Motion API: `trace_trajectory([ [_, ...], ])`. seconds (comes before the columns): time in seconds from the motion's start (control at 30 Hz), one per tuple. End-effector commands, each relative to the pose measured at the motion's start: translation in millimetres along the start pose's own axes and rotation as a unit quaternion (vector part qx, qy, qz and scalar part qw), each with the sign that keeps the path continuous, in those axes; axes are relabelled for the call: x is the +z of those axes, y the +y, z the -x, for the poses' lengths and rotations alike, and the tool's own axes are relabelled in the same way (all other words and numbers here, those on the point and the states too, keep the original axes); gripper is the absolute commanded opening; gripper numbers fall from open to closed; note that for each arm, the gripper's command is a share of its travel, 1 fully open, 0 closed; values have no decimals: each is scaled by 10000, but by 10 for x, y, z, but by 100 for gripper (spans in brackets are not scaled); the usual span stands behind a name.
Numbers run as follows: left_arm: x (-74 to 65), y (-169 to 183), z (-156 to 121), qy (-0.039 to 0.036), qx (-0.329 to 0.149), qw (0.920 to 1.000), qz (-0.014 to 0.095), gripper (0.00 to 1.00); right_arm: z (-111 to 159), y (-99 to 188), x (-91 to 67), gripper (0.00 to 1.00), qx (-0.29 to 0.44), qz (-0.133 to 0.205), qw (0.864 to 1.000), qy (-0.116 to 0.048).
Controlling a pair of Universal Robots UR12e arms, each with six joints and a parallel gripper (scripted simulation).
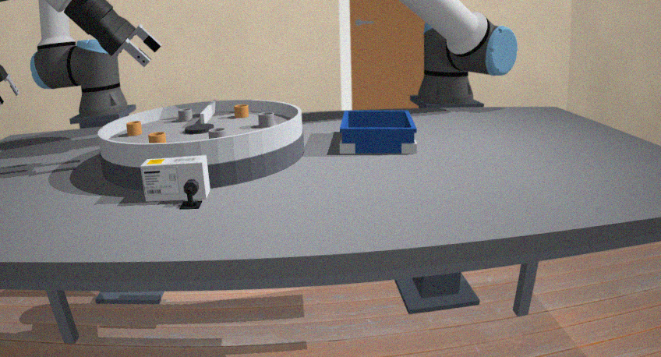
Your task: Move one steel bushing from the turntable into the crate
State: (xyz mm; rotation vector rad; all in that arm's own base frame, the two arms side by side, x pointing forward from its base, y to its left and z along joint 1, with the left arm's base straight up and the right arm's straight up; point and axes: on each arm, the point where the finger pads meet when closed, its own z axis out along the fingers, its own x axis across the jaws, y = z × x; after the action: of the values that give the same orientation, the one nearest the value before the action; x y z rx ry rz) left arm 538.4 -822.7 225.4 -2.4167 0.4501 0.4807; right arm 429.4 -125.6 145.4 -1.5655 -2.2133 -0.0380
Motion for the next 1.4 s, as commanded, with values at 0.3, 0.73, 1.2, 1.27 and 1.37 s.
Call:
trace_trajectory([
  [0.3,-13,-7,6,7,-1,10000,8,100,0,4,-7,100,-2,6,10000,-3],
  [0.73,-13,-7,6,7,-1,10000,8,100,21,-6,-13,100,34,19,10000,-5],
  [1.2,-13,-7,6,7,-1,10000,8,100,438,-224,-134,100,738,274,9969,-41],
  [1.27,-13,-7,6,7,-1,10000,8,100,571,-306,-171,100,969,355,9946,-52],
  [1.37,-13,-7,6,7,-1,10000,8,100,802,-463,-231,100,1376,494,9892,-69],
])
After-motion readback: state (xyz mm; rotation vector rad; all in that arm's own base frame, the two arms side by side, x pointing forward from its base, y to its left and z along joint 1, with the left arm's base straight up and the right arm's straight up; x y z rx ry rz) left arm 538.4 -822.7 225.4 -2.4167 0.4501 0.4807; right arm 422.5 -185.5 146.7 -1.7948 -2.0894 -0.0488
